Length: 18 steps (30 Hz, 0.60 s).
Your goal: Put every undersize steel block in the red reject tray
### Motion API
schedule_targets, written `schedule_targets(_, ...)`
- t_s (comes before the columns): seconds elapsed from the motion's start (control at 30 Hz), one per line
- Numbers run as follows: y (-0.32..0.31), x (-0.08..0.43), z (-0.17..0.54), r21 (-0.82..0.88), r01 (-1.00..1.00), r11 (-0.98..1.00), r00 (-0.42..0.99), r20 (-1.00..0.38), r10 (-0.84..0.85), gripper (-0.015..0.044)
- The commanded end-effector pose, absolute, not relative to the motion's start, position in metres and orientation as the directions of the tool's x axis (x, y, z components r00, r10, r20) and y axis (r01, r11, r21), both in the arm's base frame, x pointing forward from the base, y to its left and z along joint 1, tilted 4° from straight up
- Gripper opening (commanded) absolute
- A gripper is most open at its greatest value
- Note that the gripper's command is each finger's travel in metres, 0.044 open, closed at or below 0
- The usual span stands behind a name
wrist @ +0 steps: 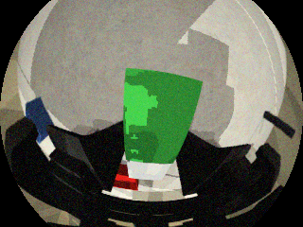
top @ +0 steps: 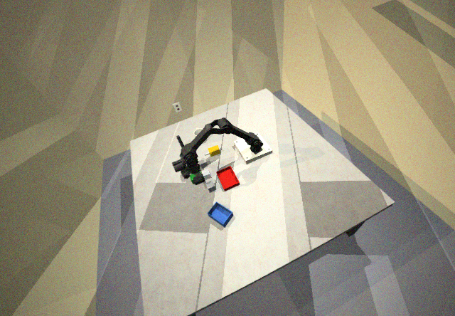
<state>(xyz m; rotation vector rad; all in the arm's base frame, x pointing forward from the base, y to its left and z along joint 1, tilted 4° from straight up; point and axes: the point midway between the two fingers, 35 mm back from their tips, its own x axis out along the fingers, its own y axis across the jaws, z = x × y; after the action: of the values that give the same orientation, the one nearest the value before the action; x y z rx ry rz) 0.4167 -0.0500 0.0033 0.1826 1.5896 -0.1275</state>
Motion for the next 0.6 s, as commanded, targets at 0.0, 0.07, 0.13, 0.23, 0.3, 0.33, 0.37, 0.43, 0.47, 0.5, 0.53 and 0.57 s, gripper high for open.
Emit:
schedule_targets(0.0, -0.0495, 0.4187, 0.0084, 0.038, 0.201, 0.979, -0.003, -0.999, 0.039, 0.0000)
schedule_targets(0.07, -0.0494, 0.4181, 0.0084, 0.038, 0.201, 0.979, -0.003, -0.999, 0.039, 0.0000)
schedule_targets(0.13, -0.0492, 0.4171, 0.0083, 0.038, 0.201, 0.979, -0.003, -0.999, 0.039, 0.0000)
schedule_targets(0.23, -0.0488, 0.4153, 0.0082, 0.038, 0.201, 0.979, -0.004, -0.999, 0.039, 0.0000)
schedule_targets(0.3, -0.0487, 0.4149, 0.0081, 0.038, 0.201, 0.979, -0.004, -0.999, 0.039, 0.0000)
schedule_targets(0.33, -0.0487, 0.4147, 0.0081, 0.038, 0.201, 0.979, -0.004, -0.999, 0.039, 0.0000)
schedule_targets(0.37, -0.0486, 0.4143, 0.0081, 0.038, 0.201, 0.979, -0.004, -0.999, 0.039, 0.0000)
schedule_targets(0.43, -0.0484, 0.4134, 0.0081, 0.038, 0.201, 0.979, -0.004, -0.999, 0.039, 0.0000)
schedule_targets(0.47, -0.0483, 0.4128, 0.0080, 0.038, 0.201, 0.979, -0.004, -0.999, 0.039, 0.0000)
schedule_targets(0.5, -0.0483, 0.4129, 0.0080, 0.038, 0.201, 0.979, -0.004, -0.999, 0.039, 0.0000)
schedule_targets(0.53, -0.0484, 0.4130, 0.0079, 0.038, 0.201, 0.979, -0.004, -0.999, 0.039, 0.0000)
schedule_targets(0.57, -0.0484, 0.4129, 0.0079, 0.038, 0.201, 0.979, -0.004, -0.999, 0.039, 0.0000)
